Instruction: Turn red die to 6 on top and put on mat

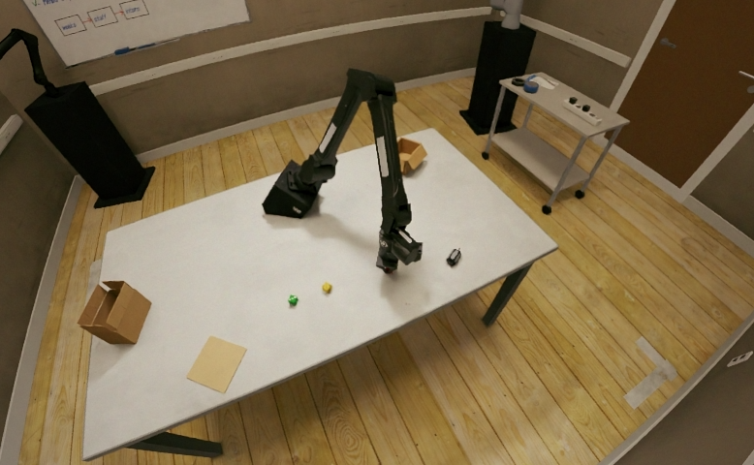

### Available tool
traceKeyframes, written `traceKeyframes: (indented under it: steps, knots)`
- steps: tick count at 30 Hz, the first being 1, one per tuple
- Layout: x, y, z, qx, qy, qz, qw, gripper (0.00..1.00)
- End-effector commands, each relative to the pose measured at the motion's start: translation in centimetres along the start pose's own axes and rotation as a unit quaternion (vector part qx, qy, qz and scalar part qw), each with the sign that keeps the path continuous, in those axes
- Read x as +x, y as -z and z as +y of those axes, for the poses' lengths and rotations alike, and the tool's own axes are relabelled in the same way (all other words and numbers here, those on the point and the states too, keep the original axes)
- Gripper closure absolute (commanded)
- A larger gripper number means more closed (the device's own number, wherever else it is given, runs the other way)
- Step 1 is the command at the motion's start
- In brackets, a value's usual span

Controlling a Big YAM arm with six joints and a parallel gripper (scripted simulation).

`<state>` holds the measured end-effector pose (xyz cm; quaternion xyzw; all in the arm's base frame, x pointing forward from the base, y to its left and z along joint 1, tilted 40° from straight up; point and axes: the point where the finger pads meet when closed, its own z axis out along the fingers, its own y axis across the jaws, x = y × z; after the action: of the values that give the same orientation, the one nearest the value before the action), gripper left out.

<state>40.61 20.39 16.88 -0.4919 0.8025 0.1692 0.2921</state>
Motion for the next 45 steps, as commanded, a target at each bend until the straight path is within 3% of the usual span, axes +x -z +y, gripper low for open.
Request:
traceKeyframes:
  steps: [1, 9, 11, 17, 22, 30, 36, 39, 43, 45]
  knots:
    - [-1.7, 2.8, -1.2, 0.019, 0.009, -0.018, 1.000, 0.80]
    - [-1.9, 8.7, -1.1, 0.022, 0.011, -0.019, 1.000, 0.80]
    - [-1.9, 8.7, -1.1, 0.022, 0.011, -0.019, 1.000, 0.80]
    - [-1.9, 11.8, -1.0, 0.023, 0.012, -0.019, 0.999, 0.80]
    - [-1.2, 10.7, -0.6, 0.008, 0.009, -0.008, 1.000, 0.80]
    - [-1.5, 10.7, -0.7, 0.010, 0.012, -0.011, 1.000, 0.80]
    - [-1.1, 10.9, -3.2, 0.014, 0.003, -0.004, 1.000, 0.80]
    - [-0.6, 10.9, -6.2, 0.015, 0.001, 0.004, 1.000, 0.80]
    - [1.4, 10.7, -12.8, 0.016, -0.003, 0.017, 1.000, 0.80]
    - [1.4, 10.7, -12.8, 0.016, -0.003, 0.017, 1.000, 0.80]
